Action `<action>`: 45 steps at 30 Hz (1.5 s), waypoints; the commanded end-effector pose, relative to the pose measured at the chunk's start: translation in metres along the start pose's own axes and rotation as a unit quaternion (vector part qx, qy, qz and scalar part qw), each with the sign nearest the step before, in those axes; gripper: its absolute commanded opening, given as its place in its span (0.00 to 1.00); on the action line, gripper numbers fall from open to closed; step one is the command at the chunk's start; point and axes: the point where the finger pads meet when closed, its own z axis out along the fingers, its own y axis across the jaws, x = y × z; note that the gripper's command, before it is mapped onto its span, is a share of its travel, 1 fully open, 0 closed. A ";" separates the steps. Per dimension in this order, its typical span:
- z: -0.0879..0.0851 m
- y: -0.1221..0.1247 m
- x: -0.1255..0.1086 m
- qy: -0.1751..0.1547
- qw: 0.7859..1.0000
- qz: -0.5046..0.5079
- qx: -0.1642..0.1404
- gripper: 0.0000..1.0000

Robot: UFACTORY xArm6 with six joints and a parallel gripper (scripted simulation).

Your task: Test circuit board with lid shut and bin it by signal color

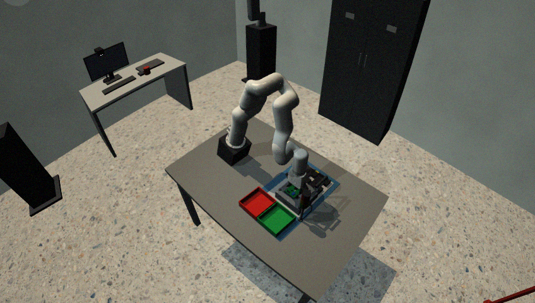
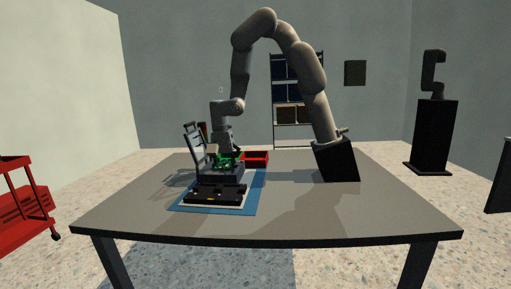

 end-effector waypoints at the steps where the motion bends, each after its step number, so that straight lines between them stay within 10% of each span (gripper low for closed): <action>1: 0.000 0.002 0.000 0.000 1.000 0.000 -0.003 0.79; 3: 0.000 0.002 0.000 0.000 1.000 0.000 -0.003 0.79; 4: 0.000 0.002 0.000 0.000 1.000 0.000 -0.003 1.00; 45: 0.000 0.002 0.000 0.000 1.000 0.000 -0.003 1.00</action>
